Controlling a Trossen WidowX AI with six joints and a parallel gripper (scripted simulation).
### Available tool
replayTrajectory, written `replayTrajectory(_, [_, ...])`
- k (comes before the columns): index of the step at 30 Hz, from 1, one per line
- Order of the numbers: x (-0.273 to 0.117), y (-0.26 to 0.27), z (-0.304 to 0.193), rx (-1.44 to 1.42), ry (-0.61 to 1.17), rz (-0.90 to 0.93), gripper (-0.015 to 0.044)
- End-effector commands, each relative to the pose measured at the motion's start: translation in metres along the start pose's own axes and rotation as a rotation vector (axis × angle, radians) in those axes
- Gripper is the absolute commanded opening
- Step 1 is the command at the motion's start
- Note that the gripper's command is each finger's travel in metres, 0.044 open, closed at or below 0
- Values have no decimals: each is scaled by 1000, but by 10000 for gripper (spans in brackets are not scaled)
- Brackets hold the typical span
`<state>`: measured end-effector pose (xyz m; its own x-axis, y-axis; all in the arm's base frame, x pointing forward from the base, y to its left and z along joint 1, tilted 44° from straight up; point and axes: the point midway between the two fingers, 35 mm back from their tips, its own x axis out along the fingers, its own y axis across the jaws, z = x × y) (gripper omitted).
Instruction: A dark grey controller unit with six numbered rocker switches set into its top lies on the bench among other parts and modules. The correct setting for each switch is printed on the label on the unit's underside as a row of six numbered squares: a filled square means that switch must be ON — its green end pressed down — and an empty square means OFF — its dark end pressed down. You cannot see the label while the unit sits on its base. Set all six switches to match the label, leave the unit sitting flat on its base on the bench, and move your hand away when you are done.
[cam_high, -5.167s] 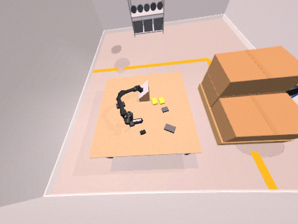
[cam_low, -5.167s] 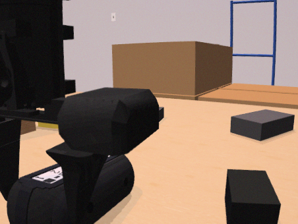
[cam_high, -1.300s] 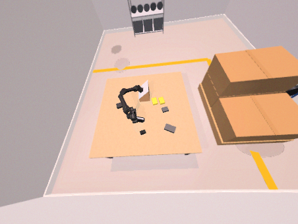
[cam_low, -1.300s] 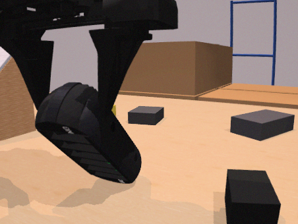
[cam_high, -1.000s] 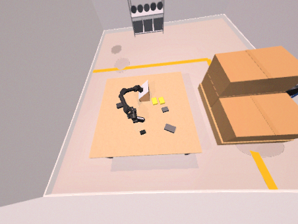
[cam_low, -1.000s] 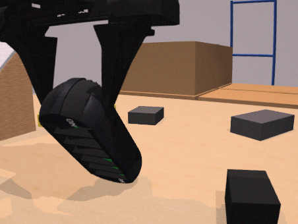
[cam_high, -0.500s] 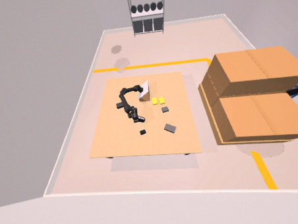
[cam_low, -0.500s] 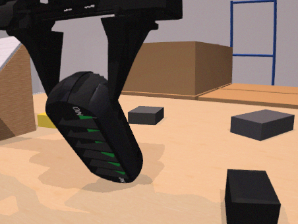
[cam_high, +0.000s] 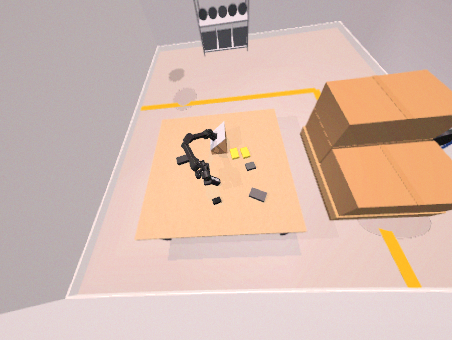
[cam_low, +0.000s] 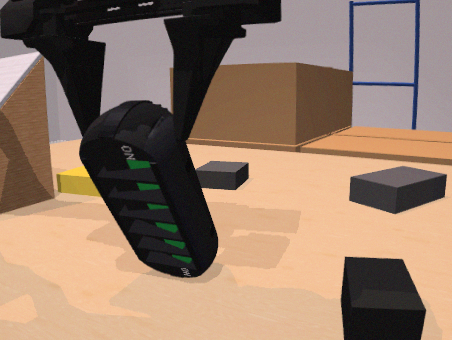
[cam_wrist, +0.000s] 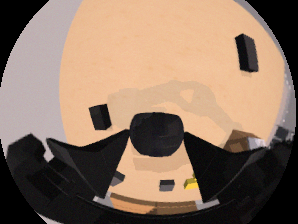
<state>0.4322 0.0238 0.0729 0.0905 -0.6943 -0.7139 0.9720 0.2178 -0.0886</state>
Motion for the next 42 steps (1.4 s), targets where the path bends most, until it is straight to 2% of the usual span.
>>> replayTrajectory(1, [-1,0,-9,0,15,-1,338])
replayTrajectory(42, [-7,0,-40,-1,17,0,338])
